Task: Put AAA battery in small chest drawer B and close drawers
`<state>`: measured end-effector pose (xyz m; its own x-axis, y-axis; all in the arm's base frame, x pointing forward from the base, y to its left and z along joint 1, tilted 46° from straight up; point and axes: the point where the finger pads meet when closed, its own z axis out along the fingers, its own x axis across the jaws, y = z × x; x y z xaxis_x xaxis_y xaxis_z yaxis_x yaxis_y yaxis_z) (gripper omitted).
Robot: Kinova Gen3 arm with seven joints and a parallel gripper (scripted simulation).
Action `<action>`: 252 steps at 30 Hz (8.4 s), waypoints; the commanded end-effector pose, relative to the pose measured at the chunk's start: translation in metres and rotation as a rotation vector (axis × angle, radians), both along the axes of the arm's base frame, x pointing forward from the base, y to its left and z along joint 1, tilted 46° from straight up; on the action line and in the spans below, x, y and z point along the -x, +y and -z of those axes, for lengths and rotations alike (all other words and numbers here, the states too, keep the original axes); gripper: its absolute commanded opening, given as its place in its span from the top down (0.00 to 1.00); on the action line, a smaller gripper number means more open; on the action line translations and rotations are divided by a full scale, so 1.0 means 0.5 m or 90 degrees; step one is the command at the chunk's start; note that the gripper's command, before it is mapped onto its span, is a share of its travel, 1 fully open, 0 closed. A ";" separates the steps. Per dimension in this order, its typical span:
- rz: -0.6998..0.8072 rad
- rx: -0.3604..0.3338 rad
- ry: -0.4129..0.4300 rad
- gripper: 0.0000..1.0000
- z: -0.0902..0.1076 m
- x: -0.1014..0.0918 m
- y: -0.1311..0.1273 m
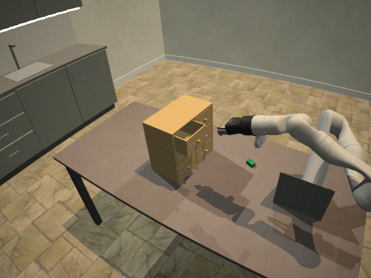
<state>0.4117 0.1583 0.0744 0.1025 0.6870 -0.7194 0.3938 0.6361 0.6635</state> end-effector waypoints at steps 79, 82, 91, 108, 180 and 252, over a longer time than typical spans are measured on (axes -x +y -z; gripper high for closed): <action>-0.003 -0.002 -0.002 0.76 -0.013 -0.271 -0.023; -0.003 -0.002 -0.002 0.76 -0.013 -0.271 -0.023; -0.003 -0.002 -0.002 0.76 -0.013 -0.271 -0.023; -0.003 -0.002 -0.002 0.76 -0.013 -0.271 -0.023; -0.001 -0.001 -0.002 0.76 -0.018 -0.272 -0.006; -0.001 -0.001 -0.002 0.00 -0.018 -0.269 -0.006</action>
